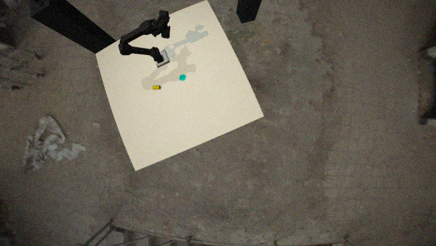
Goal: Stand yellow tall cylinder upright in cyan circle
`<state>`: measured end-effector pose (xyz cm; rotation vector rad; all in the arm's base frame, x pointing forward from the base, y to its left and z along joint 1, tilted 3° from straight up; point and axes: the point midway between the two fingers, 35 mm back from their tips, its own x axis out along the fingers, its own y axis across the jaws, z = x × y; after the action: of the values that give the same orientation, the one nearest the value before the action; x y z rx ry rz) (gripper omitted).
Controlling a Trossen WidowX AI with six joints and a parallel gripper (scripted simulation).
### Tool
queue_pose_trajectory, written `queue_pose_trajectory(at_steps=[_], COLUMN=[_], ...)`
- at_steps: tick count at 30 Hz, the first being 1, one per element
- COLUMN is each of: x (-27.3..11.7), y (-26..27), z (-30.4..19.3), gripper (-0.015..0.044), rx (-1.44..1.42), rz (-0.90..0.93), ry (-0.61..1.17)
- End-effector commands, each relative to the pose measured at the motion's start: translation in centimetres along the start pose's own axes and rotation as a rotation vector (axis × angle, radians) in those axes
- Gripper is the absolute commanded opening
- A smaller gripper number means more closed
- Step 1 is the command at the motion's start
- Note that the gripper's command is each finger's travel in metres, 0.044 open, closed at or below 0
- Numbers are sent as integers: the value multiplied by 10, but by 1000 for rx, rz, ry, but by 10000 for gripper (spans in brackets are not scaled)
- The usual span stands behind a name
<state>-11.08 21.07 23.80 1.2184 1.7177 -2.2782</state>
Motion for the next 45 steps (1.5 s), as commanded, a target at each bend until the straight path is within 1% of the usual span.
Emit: queue_pose_trajectory(at_steps=[1,7,13,18,23,28,34,39,45], x=[-13,-39,-74,-107,-142,-178,-219,-249,-279], y=[15,45,82,116,153,191,235,270,306], z=[-37,-81,-116,-134,-143,-140,-123,-98,-57], gripper=[309,309,309,309,309,309,309,309,309], rx=[166,409,652,860,1072,1288,1552,1776,2049], rz=[46,97,138,163,181,191,194,188,172], ry=[132,316,493,633,765,891,1029,1133,1242])
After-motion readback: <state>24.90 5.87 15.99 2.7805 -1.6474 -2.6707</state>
